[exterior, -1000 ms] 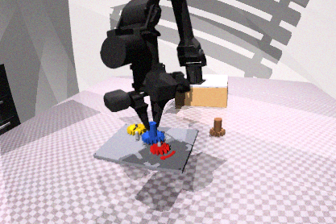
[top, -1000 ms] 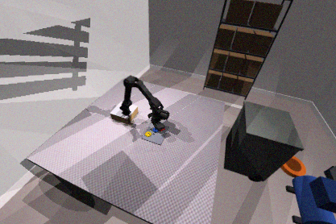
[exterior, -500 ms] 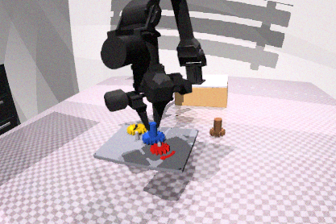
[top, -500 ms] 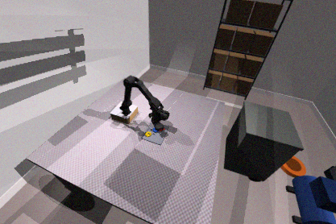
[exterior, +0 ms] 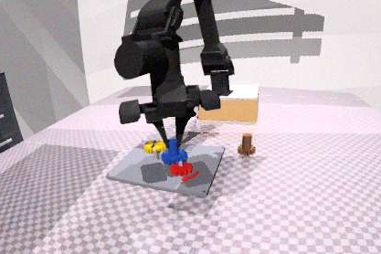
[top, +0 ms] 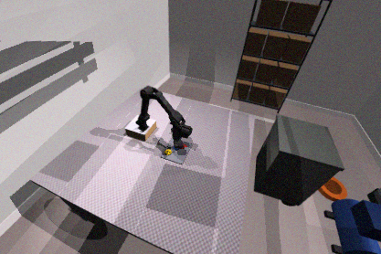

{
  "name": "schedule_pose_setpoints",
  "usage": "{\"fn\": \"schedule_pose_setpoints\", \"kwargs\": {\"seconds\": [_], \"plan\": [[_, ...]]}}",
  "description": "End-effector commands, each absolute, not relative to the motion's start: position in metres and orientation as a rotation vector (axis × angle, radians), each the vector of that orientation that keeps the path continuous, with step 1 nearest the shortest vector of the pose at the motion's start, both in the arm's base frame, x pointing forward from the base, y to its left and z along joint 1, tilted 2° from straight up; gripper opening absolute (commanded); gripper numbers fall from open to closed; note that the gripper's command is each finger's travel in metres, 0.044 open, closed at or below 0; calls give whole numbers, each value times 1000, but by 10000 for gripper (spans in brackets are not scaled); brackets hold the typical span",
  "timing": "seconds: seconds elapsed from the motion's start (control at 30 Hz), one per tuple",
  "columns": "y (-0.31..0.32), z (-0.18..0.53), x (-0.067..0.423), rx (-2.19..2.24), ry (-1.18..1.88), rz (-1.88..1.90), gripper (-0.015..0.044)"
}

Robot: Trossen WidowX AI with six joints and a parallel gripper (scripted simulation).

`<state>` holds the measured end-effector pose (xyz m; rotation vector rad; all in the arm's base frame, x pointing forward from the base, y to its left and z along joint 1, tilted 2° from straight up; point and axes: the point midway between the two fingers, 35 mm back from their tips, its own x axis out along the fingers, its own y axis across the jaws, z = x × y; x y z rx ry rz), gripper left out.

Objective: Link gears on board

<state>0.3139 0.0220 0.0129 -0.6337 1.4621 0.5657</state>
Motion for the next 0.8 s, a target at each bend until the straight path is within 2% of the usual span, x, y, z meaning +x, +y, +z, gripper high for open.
{"fn": "schedule_pose_setpoints", "kwargs": {"seconds": [0.0,0.77], "plan": [[22,12,313,-646,1463,573,0],[21,10,313,-917,1374,838,0]]}}
